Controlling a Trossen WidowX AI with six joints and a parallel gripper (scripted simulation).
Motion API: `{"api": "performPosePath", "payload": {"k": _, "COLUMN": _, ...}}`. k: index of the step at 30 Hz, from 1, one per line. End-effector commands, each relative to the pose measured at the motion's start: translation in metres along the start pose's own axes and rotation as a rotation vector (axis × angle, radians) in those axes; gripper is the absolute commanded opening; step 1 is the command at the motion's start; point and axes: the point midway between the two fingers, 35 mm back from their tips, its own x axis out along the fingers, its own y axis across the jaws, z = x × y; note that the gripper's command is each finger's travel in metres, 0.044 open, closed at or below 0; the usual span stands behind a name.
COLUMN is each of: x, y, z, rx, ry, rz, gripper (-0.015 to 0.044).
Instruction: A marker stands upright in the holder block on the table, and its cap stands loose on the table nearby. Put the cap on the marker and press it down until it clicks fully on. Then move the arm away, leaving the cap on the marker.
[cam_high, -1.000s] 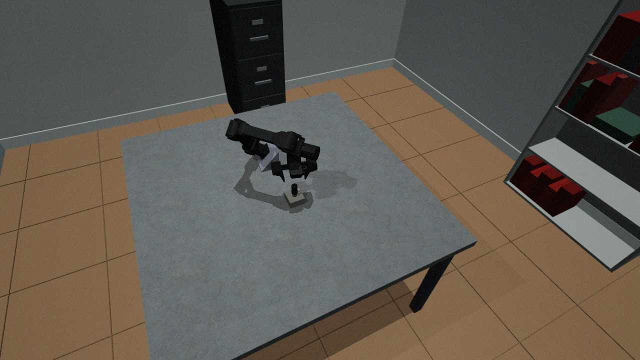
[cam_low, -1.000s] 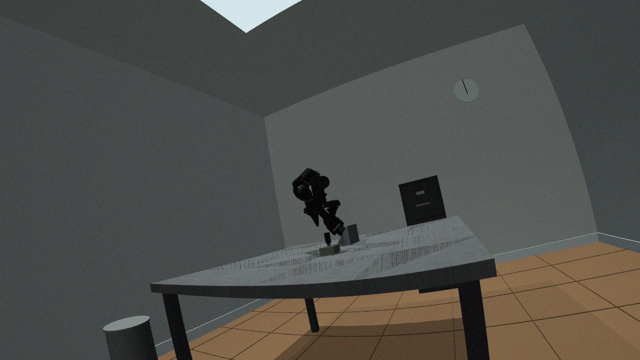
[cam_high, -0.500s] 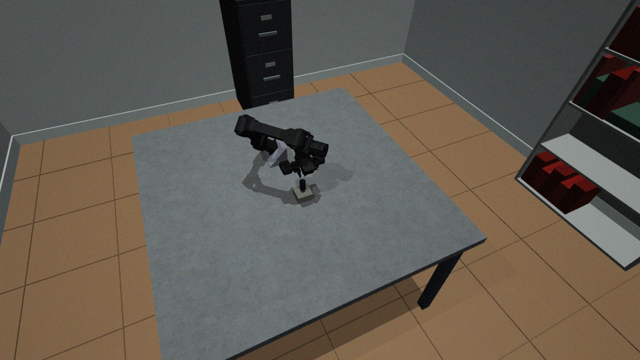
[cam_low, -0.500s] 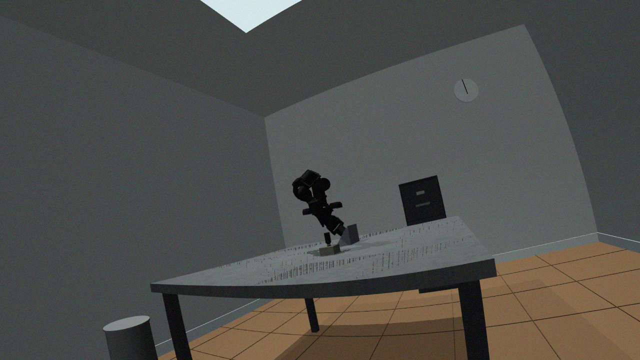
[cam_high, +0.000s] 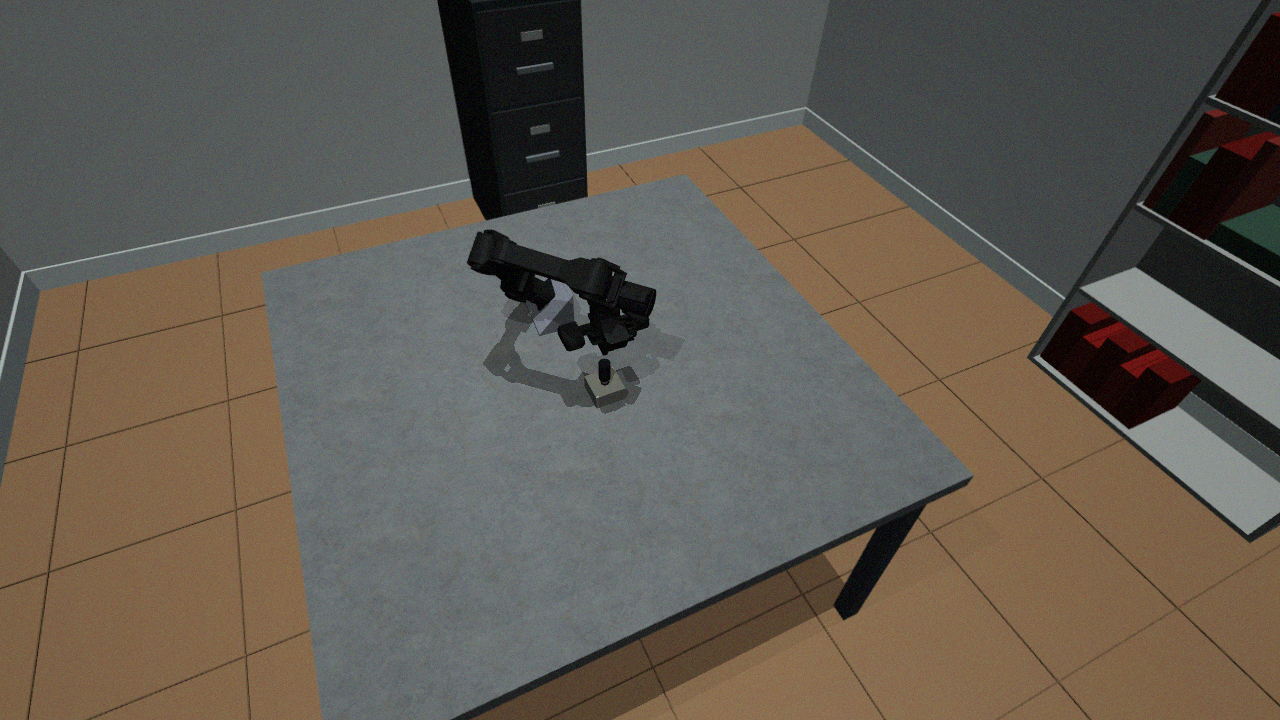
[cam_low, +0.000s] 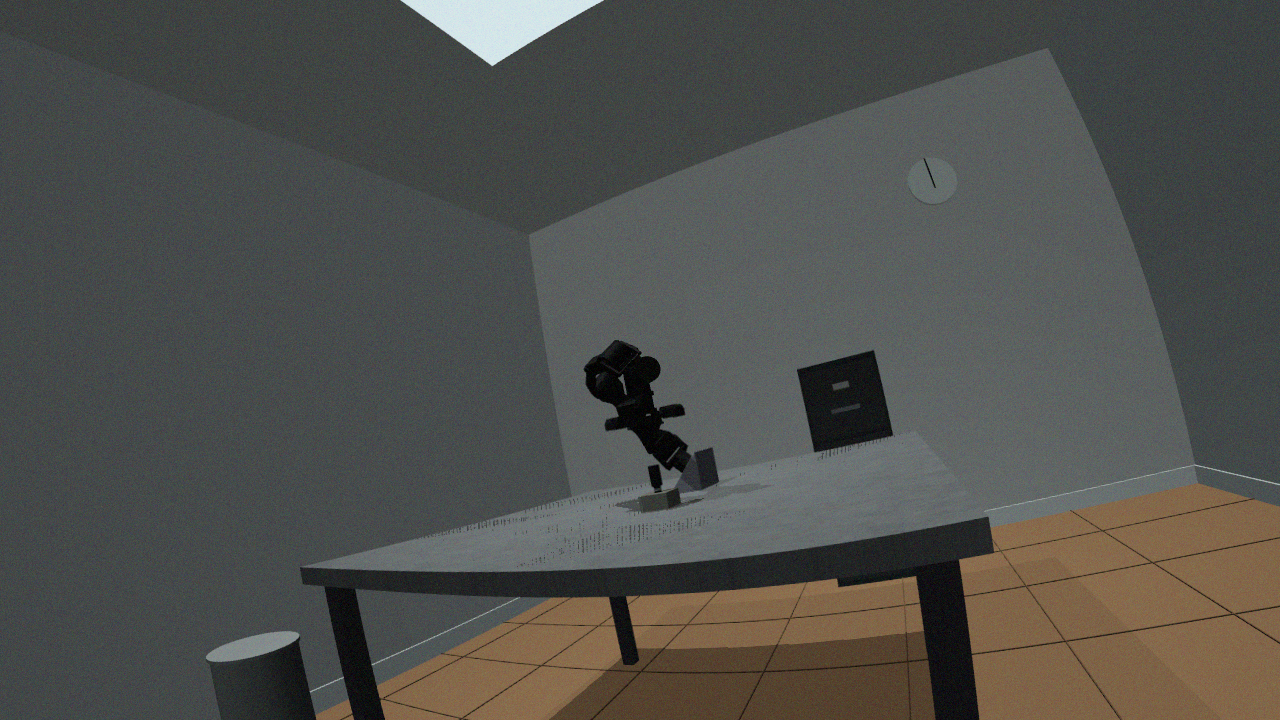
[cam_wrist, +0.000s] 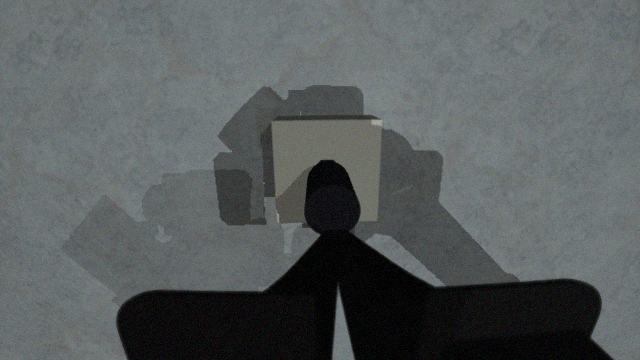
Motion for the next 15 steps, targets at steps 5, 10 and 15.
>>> {"api": "performPosePath", "payload": {"k": 5, "x": 0.010, "y": 0.000, "z": 0.000, "rx": -0.004, "ry": -0.004, "rz": -0.002, "gripper": 0.0000}}
{"api": "performPosePath", "payload": {"k": 10, "x": 0.018, "y": 0.000, "z": 0.000, "rx": -0.004, "ry": -0.004, "rz": -0.002, "gripper": 0.0000}}
{"api": "performPosePath", "payload": {"k": 15, "x": 0.026, "y": -0.001, "z": 0.000, "rx": -0.004, "ry": -0.004, "rz": -0.002, "gripper": 0.0000}}
